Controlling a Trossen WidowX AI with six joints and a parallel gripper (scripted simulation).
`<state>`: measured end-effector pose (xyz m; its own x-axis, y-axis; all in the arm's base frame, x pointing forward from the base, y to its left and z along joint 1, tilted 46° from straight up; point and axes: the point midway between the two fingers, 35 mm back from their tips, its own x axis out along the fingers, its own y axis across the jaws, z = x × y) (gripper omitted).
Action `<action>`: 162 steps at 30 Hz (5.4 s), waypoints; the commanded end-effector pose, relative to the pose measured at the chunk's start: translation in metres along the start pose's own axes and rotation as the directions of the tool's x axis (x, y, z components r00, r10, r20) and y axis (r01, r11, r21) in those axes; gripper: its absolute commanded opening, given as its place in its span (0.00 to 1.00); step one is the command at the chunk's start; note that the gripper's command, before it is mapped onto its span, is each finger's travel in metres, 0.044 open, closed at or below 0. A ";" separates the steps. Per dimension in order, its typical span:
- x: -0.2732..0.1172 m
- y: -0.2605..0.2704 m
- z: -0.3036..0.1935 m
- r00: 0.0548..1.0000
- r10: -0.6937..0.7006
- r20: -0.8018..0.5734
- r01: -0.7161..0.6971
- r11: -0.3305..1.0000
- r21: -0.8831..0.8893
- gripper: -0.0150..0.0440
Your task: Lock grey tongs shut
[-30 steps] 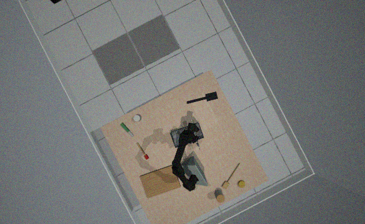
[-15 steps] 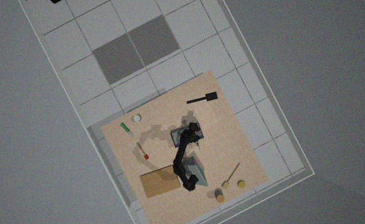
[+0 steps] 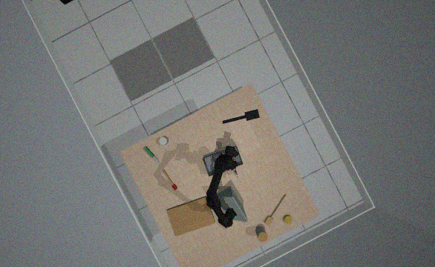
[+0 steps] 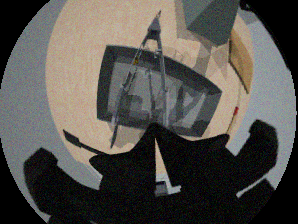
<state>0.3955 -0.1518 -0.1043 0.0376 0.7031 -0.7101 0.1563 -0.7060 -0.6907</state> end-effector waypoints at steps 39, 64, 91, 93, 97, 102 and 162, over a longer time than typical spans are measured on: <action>-0.027 0.002 0.069 1.000 0.003 0.011 -0.005 0.971 0.241 1.00; 0.000 0.005 0.067 1.000 0.004 0.010 -0.006 0.971 0.241 1.00; 0.045 0.004 0.067 1.000 0.002 0.009 -0.004 0.971 0.240 1.00; 0.049 0.004 0.067 1.000 0.002 0.009 -0.004 0.971 0.240 1.00; 0.055 0.003 0.068 1.000 0.001 0.009 -0.003 0.971 0.240 1.00; 0.064 0.002 0.069 1.000 0.000 0.009 -0.002 0.971 0.240 1.00; 0.070 0.002 0.068 1.000 0.008 0.010 -0.010 0.973 0.229 0.37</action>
<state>0.3309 -0.1092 -0.1647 0.0285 0.6968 -0.7167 -0.0753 -0.7134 -0.6967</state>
